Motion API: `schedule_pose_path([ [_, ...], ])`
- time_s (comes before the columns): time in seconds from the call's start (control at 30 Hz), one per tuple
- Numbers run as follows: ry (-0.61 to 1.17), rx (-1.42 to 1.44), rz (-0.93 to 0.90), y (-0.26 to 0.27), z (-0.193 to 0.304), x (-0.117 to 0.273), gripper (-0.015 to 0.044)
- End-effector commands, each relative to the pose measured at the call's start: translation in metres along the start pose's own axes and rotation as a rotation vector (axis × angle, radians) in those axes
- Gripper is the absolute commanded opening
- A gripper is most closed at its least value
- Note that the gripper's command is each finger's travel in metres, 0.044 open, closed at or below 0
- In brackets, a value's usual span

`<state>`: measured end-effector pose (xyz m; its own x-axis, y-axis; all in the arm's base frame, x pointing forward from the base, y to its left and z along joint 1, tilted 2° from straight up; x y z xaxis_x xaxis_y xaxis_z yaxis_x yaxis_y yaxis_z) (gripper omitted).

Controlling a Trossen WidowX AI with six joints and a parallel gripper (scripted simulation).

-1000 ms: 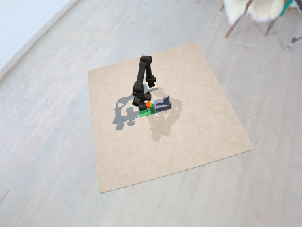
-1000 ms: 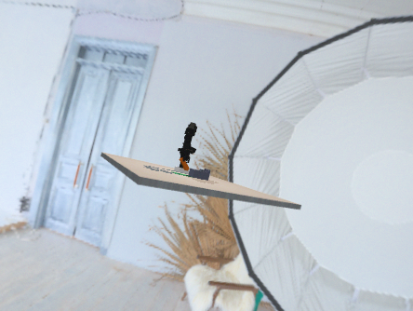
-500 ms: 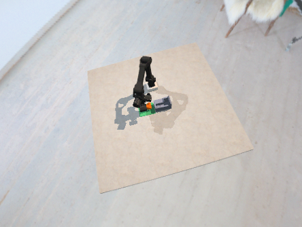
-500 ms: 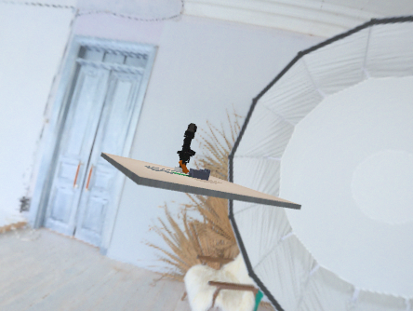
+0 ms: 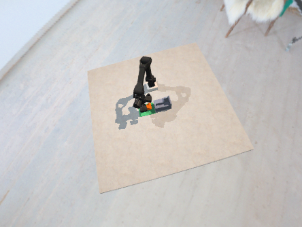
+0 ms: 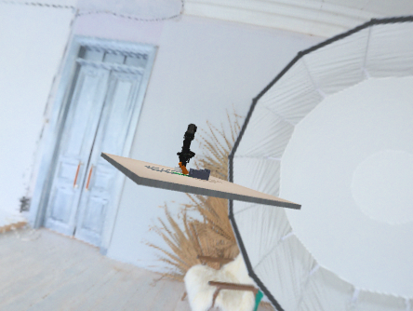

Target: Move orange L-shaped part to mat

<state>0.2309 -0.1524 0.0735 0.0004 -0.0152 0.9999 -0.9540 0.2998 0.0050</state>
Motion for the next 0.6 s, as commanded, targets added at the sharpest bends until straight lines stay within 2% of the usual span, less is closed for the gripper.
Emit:
schedule_pose_path([
  [0.0,0.003,0.005,-0.001,0.0003,0.0003,-0.0011,0.0],
  [0.27,0.0,0.0,-0.001,0.0004,-0.0001,-0.0007,0.0],
  [0.57,0.0,0.0,-0.001,0.0004,-0.0001,-0.0007,0.0236],
])
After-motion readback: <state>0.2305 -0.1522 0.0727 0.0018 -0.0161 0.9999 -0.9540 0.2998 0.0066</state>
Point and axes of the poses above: the point midway between the two fingers, 35 mm back from their tips, its own x axis back along the fingers, its own y axis across the jaws, z = x × y, the point moved 1 cm from there along x, back along the fingers, and after that the axes turned 10 degrees about -x, right-handed, at the moved point
